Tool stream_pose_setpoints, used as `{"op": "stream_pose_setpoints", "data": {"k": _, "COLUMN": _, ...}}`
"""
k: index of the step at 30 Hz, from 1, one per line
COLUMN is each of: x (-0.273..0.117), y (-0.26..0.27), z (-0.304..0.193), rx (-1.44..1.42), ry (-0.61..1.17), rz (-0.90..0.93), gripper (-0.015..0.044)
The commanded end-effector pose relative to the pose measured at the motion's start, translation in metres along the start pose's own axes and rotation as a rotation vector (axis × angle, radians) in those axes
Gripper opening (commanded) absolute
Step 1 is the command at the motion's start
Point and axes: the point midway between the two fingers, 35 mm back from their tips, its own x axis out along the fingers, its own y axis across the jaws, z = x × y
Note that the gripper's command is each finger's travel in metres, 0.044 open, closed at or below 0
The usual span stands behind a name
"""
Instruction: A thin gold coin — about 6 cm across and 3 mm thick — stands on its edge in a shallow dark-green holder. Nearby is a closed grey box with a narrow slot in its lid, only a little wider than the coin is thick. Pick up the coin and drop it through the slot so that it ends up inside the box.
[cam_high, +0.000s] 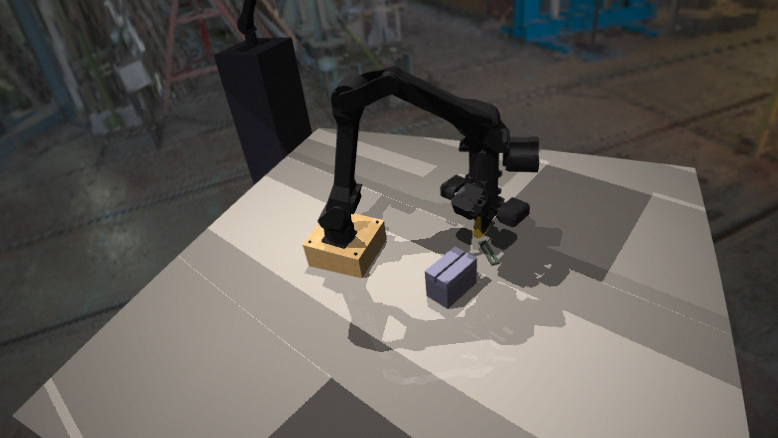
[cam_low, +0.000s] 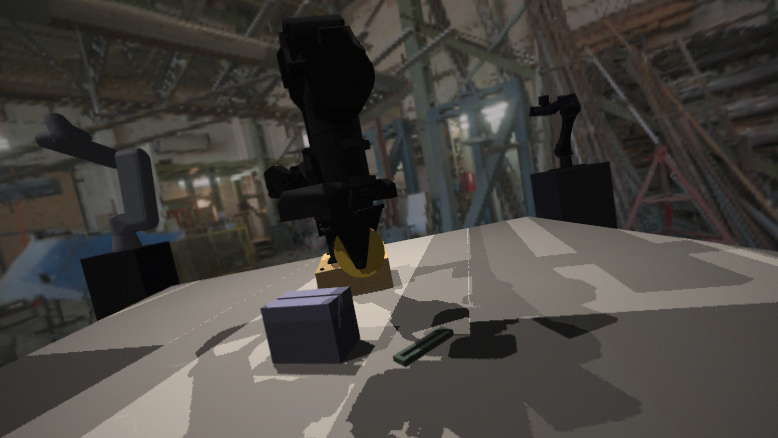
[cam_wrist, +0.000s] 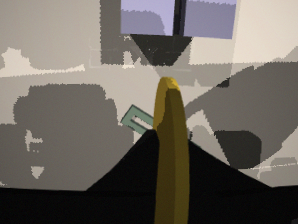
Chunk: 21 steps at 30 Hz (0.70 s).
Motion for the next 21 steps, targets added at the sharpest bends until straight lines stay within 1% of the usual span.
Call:
{"op": "stream_pose_setpoints", "data": {"k": 1, "x": 0.001, "y": -0.001, "z": 0.011, "rx": -0.002, "ry": 0.001, "rz": -0.005, "gripper": 0.0}}
{"op": "stream_pose_setpoints", "data": {"k": 21, "x": 0.002, "y": -0.004, "z": 0.063, "rx": -0.003, "ry": -0.004, "rz": -0.004, "gripper": 0.0}}
